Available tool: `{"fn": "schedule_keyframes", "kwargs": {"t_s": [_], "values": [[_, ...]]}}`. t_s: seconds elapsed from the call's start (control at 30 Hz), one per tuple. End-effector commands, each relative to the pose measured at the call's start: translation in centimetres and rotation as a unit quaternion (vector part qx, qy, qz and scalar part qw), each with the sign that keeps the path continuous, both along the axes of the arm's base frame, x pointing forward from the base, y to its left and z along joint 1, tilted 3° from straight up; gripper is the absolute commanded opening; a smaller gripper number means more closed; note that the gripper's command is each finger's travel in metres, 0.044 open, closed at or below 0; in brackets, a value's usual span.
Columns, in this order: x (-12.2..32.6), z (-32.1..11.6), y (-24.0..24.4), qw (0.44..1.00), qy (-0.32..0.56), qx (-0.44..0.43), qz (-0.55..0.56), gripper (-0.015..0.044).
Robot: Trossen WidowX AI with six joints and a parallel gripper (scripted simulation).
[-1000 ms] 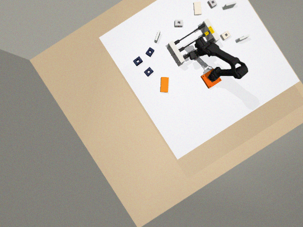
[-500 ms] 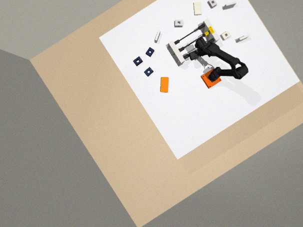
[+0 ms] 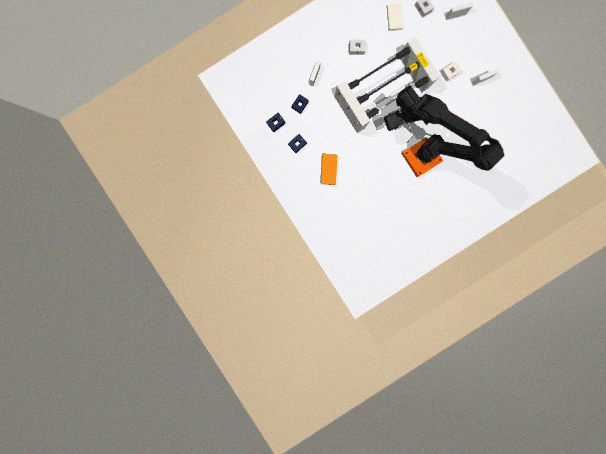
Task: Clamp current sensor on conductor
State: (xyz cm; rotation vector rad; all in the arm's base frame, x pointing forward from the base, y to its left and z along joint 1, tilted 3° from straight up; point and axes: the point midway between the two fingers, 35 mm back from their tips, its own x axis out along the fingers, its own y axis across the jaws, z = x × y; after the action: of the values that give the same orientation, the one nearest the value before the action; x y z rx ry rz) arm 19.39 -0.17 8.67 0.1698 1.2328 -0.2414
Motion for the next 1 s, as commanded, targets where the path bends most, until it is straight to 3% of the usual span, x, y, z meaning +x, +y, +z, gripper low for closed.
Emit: {"fn": "schedule_keyframes", "kwargs": {"t_s": [0.0,0.33,0.7,0.87,0.97], "values": [[-1.5,-0.3,0.0,1.000,0.001,-0.003,-0.003,0.0000],[-1.7,-0.8,0.0,1.000,0.002,-0.003,-0.003,0.0000],[-1.6,-0.5,0.1,1.000,0.002,0.000,0.000,0.0289],[-1.7,-0.2,0.2,1.000,0.002,0.000,0.000,0.0292],[-2.6,2.8,0.5,1.000,0.002,-0.001,-0.002,0.0292]]}}
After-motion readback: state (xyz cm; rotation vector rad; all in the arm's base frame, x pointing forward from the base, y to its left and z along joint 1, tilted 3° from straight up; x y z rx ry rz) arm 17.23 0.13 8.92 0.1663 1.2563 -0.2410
